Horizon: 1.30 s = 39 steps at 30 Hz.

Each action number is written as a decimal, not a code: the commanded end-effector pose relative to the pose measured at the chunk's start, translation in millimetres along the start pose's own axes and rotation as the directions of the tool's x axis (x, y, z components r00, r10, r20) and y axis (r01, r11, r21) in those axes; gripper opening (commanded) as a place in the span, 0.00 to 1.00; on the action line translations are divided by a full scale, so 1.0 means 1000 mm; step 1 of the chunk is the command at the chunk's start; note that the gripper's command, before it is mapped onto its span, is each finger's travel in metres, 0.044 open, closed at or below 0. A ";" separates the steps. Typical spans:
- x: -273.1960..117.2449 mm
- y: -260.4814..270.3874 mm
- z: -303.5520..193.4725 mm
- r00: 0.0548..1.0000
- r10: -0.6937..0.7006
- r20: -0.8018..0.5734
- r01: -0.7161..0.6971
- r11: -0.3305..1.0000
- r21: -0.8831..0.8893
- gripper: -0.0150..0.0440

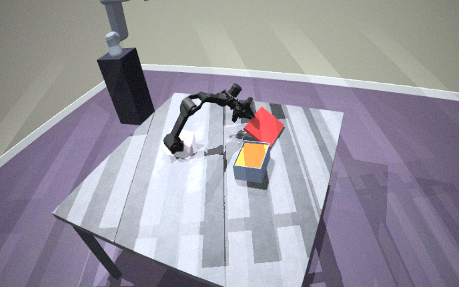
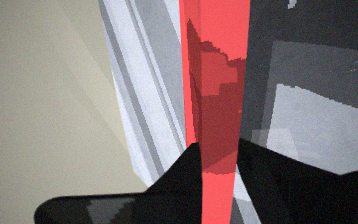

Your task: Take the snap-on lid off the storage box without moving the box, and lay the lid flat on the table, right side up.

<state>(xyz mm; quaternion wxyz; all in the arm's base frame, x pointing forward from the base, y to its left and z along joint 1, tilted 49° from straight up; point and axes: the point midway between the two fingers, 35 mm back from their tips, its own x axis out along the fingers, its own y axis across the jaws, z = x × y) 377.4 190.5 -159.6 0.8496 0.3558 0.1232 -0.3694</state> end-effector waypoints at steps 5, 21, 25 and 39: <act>0.012 -0.019 0.002 1.000 -0.030 0.006 0.030 0.999 -0.033 0.25; 0.020 -0.029 0.003 1.000 -0.030 0.007 0.030 0.999 -0.033 0.25; 0.022 -0.031 0.003 1.000 -0.030 0.007 0.030 0.999 -0.033 0.25; 0.029 -0.040 0.003 1.000 -0.030 0.007 0.030 0.999 -0.033 0.25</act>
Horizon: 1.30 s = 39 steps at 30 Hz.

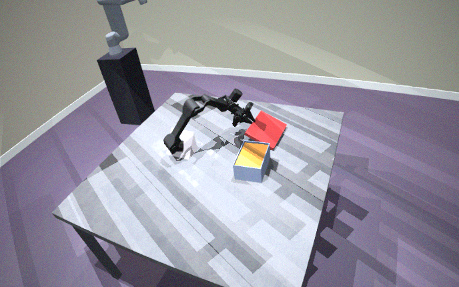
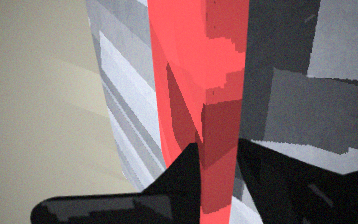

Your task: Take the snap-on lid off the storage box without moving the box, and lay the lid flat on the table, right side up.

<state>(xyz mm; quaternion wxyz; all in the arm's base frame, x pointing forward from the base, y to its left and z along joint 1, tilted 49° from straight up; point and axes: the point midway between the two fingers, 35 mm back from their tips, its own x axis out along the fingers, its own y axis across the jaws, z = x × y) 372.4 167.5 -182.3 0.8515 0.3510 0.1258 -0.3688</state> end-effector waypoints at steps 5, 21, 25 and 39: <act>0.012 -0.017 0.004 1.000 -0.029 0.008 0.029 0.999 -0.022 0.25; 0.007 -0.007 0.001 1.000 -0.029 0.008 0.029 0.999 -0.021 0.65; 0.006 -0.009 0.002 1.000 -0.029 0.008 0.029 0.999 -0.021 0.76; -0.016 -0.028 0.002 1.000 -0.030 0.006 0.030 0.999 -0.022 1.00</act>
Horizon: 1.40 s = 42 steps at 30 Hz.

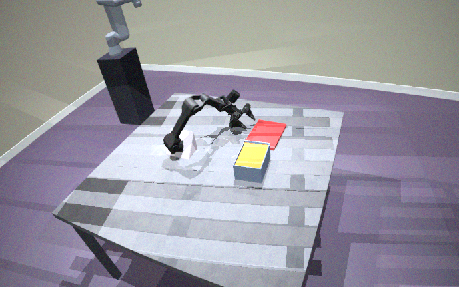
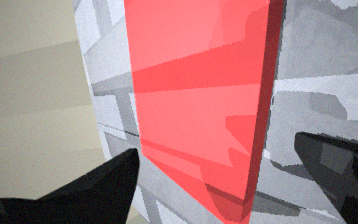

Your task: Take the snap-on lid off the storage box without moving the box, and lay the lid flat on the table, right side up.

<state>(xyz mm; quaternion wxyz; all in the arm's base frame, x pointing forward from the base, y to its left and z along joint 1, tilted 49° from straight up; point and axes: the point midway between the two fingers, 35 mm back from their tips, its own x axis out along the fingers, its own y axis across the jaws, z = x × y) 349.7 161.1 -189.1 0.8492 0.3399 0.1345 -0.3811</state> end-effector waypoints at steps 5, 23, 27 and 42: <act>-0.014 -0.012 0.001 1.000 0.001 0.004 -0.001 1.000 -0.001 1.00; -0.037 -0.027 -0.001 1.000 0.000 0.002 0.000 1.000 -0.001 1.00; -0.042 -0.022 -0.001 1.000 -0.001 0.002 0.001 1.000 -0.001 1.00; -0.069 -0.007 -0.002 1.000 -0.001 0.000 0.001 1.000 -0.001 1.00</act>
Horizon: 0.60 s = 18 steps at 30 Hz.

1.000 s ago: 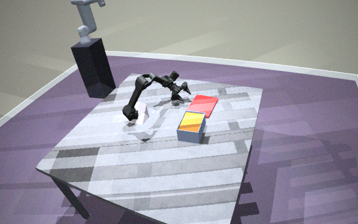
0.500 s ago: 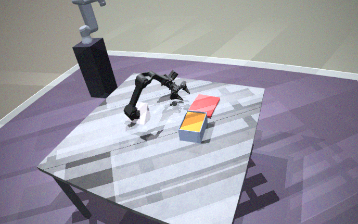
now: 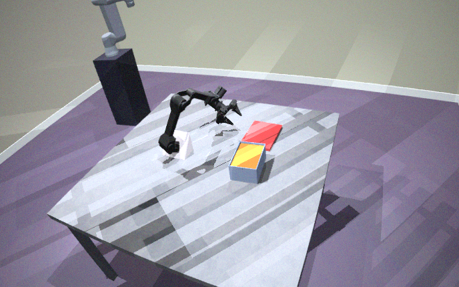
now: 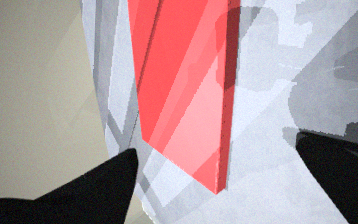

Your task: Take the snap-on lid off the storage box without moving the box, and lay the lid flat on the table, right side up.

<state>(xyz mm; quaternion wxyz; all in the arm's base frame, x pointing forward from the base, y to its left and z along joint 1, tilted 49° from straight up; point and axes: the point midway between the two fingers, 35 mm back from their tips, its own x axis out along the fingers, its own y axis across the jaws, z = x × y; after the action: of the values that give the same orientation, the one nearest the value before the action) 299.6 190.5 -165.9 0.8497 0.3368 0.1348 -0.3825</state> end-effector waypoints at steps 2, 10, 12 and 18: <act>-0.011 0.007 0.000 1.000 0.001 -0.003 -0.001 1.000 0.004 1.00; -0.025 0.014 -0.001 1.000 0.001 -0.004 -0.001 1.000 0.004 1.00; -0.029 0.016 -0.001 1.000 0.001 -0.004 -0.001 1.000 0.004 1.00; -0.039 0.022 -0.001 1.000 0.000 -0.005 0.000 1.000 0.004 1.00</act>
<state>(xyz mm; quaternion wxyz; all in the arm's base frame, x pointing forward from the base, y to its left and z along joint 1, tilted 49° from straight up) 291.8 216.8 -142.0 0.8502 0.3367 0.1339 -0.3818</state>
